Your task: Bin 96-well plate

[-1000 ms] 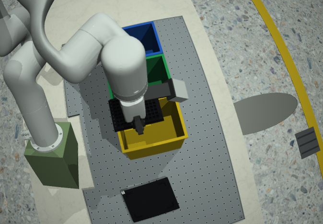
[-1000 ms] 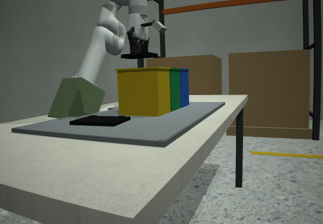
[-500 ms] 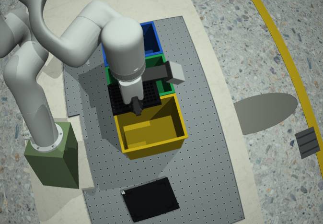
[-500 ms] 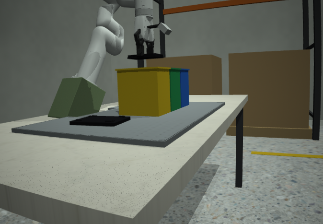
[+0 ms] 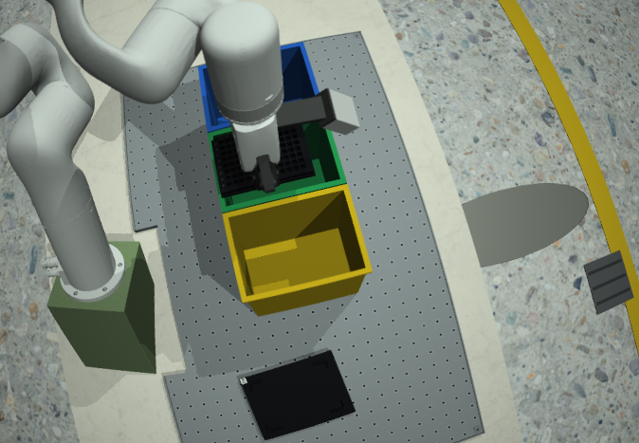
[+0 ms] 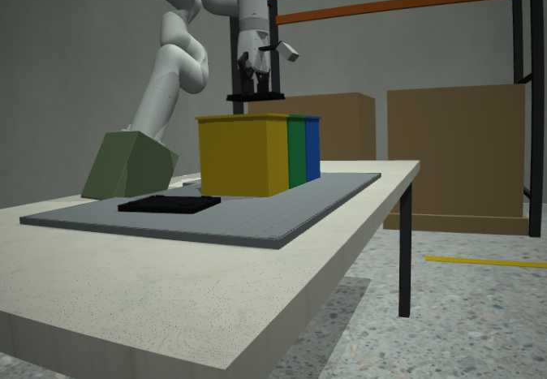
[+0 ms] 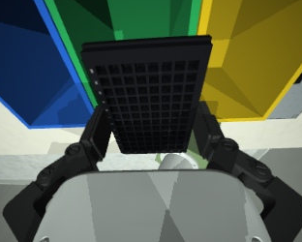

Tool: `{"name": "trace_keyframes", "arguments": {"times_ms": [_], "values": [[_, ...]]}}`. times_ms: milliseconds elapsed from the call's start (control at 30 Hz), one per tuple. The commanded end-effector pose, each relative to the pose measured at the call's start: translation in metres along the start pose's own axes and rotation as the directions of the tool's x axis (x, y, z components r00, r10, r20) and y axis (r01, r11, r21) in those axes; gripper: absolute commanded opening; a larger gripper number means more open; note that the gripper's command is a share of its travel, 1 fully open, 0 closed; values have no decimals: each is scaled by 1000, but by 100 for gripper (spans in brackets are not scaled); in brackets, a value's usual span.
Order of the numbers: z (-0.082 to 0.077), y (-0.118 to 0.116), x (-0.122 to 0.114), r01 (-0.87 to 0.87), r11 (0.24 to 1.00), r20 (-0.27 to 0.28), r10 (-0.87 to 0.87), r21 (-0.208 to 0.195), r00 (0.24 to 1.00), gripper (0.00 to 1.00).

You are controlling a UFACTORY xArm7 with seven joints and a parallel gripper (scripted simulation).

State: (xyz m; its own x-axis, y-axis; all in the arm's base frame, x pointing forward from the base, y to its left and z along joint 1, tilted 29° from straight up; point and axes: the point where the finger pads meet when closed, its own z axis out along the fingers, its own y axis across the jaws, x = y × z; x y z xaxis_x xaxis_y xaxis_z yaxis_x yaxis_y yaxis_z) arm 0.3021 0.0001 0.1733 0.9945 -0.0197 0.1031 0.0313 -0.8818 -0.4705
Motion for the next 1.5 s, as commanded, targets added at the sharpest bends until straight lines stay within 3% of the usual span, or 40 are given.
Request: {"name": "trace_keyframes", "arguments": {"times_ms": [0,1467], "values": [[-1,-14,3,0,1000,-4,0,-1,1000,0],[1,-141,18,0,1000,-4,0,0,1000,0]]}}
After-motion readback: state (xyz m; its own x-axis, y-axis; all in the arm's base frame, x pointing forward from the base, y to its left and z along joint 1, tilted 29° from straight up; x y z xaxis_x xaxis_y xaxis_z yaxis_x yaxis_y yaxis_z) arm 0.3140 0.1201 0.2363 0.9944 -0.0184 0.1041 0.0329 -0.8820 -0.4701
